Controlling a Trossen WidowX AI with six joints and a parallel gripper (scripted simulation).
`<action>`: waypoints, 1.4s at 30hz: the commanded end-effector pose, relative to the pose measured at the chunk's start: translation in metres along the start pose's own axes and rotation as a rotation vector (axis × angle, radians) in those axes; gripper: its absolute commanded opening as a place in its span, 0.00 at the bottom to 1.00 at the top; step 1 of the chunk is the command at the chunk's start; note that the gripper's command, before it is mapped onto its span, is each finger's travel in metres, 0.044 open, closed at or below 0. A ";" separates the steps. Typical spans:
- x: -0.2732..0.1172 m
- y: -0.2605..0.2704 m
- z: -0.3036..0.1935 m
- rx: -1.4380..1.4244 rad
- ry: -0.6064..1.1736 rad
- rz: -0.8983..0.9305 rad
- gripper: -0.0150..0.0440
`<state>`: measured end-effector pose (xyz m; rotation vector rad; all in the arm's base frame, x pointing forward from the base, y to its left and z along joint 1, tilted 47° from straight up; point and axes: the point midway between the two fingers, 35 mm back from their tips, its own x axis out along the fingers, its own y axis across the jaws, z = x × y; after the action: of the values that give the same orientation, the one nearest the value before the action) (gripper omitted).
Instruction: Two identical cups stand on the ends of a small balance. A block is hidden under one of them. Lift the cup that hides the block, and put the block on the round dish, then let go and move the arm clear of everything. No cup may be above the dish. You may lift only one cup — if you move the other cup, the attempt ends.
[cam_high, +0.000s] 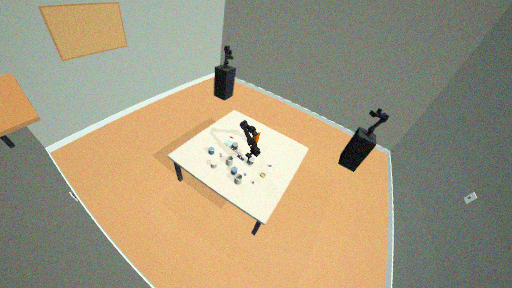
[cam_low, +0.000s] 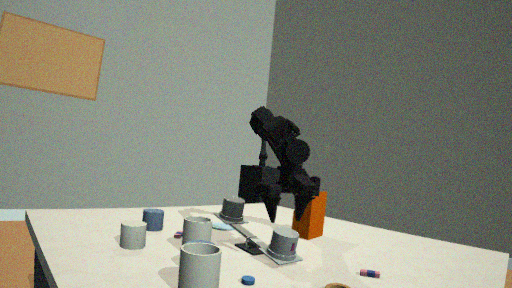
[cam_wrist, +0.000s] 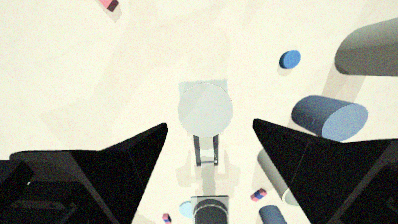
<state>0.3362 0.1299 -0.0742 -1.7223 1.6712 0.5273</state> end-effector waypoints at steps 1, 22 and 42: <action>0.010 0.002 -0.002 -0.009 0.009 0.012 1.00; 0.041 0.001 -0.002 -0.009 0.009 0.012 1.00; 0.072 0.003 -0.003 -0.009 0.012 0.011 1.00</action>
<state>0.3417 0.0821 -0.1192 -1.7171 1.6811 0.5305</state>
